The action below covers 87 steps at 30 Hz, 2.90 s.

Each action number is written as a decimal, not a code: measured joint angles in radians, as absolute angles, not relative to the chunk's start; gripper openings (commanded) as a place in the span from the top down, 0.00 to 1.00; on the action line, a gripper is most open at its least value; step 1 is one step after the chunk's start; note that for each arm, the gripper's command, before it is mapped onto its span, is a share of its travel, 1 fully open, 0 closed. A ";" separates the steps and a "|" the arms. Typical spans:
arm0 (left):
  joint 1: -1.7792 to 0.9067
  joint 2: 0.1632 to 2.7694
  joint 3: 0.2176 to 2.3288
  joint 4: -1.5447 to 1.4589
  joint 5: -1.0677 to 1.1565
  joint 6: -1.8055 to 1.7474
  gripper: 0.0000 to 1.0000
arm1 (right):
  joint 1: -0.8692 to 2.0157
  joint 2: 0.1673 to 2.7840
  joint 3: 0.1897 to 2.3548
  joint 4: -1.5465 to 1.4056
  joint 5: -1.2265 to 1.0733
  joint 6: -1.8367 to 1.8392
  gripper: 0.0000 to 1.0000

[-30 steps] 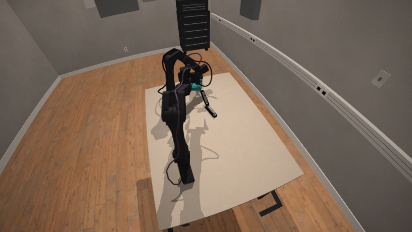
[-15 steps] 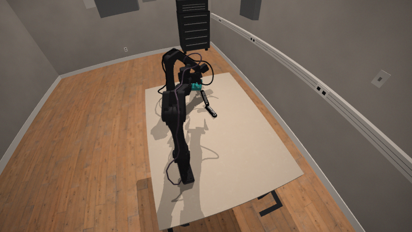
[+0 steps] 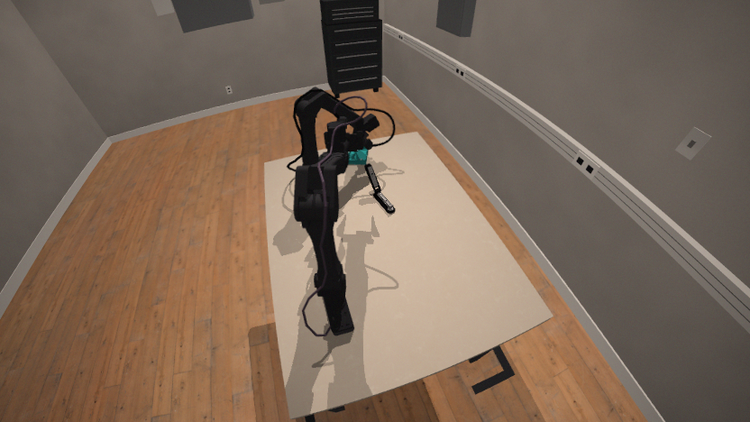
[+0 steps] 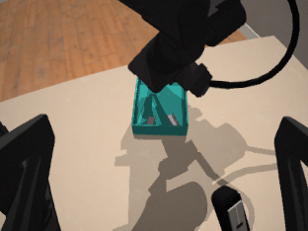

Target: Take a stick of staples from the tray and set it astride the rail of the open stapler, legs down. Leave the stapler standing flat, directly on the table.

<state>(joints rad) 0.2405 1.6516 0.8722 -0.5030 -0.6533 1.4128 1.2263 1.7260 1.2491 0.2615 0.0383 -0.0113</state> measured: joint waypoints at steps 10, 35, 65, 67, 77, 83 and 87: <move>0.250 1.652 0.911 -0.541 -0.608 1.076 0.73 | 1.226 1.726 1.249 0.262 0.038 -0.011 0.00; 0.288 1.687 1.009 -0.666 -0.479 0.149 0.73 | 1.226 1.726 1.249 0.262 0.038 -0.011 0.00; 0.328 1.729 1.124 -0.812 -0.326 -0.944 0.73 | 1.226 1.726 1.249 0.262 0.038 -0.011 0.00; 0.332 1.731 1.133 -0.822 -0.315 -1.023 0.73 | 1.226 1.726 1.249 0.262 0.038 -0.011 0.00; 0.385 1.771 1.153 -0.902 -0.262 -1.321 0.73 | 1.226 1.726 1.249 0.262 0.038 -0.011 0.00; 0.402 1.785 1.158 -0.916 -0.256 -1.381 0.73 | 1.226 1.726 1.249 0.262 0.038 -0.011 0.00; 0.403 1.785 1.169 -0.916 -0.256 -1.390 0.73 | 1.226 1.726 1.249 0.262 0.038 -0.011 0.00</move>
